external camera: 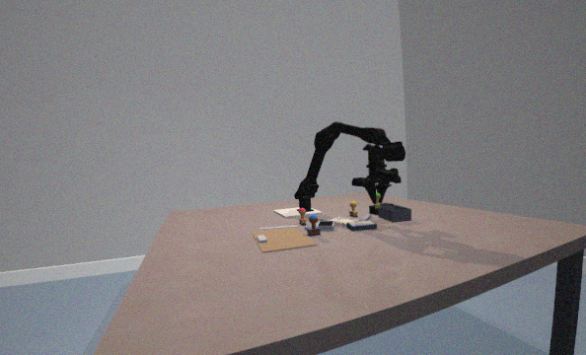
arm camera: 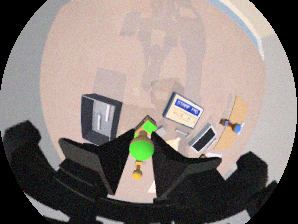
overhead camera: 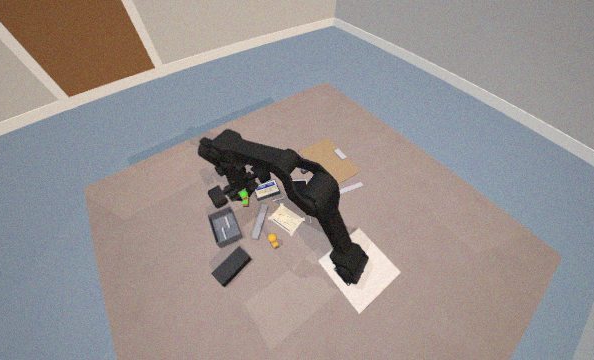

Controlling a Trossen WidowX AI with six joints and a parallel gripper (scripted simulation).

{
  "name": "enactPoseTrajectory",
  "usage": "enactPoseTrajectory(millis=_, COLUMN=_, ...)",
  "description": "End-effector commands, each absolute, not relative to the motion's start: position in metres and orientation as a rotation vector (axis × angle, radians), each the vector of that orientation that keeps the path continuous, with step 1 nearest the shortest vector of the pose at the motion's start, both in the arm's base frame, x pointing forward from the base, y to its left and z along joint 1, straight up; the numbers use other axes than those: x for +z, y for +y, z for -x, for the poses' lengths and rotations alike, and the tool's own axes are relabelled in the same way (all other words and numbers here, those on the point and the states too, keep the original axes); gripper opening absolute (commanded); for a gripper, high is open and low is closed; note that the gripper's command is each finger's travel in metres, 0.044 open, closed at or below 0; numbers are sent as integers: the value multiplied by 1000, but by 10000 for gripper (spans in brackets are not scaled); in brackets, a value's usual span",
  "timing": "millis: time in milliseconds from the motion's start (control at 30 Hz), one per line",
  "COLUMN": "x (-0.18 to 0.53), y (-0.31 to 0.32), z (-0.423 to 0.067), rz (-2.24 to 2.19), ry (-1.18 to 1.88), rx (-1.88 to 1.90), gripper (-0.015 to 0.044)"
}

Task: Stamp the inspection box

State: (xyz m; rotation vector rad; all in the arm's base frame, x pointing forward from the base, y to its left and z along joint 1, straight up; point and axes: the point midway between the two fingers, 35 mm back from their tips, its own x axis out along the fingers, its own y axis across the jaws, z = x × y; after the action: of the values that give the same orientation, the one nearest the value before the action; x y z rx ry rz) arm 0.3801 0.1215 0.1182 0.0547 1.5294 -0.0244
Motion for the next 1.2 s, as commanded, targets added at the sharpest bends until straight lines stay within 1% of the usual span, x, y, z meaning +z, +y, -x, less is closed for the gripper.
enactPoseTrajectory(millis=0, x=121, y=121, z=-380, rz=-53, ry=1527, rx=-25, gripper=0)
enactPoseTrajectory(millis=733, x=131, y=120, z=-379, rz=-53, ry=1528, rx=-25, gripper=0)
enactPoseTrajectory(millis=1167, x=132, y=35, z=-369, rz=-46, ry=1528, rx=-32, gripper=0)
